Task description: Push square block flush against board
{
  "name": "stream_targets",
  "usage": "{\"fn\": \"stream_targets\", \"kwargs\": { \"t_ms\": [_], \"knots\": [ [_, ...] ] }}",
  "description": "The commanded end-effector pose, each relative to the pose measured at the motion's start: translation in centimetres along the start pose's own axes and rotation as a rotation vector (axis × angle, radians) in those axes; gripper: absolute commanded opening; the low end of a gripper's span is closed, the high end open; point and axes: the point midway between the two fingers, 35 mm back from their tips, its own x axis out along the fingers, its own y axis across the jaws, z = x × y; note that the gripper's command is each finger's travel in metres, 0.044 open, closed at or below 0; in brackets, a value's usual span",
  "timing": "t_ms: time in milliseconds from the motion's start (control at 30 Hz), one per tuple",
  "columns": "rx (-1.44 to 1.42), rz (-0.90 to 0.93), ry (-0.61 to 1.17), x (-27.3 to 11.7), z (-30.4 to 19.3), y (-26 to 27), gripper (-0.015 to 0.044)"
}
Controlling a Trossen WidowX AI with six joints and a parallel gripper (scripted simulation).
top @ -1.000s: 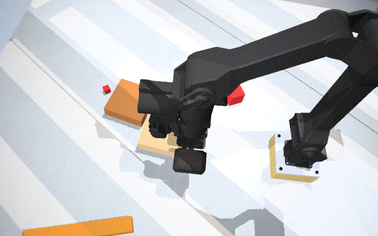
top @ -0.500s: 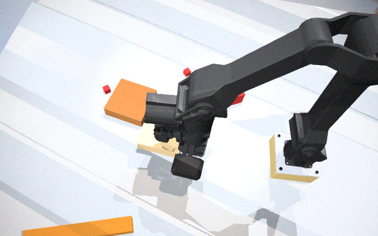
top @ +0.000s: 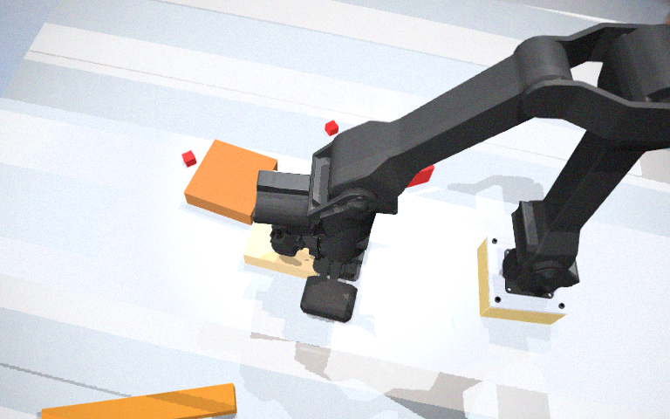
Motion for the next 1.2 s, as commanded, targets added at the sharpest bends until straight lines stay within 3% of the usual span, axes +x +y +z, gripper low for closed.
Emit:
{"fn": "stream_targets", "kwargs": {
  "t_ms": [0,1167],
  "knots": [
    [0.002,0.003,-0.001,0.0,0.4,0.1,0.0],
    [0.002,0.003,-0.003,-0.2,3.2,0.1,0.0]
  ]
}}
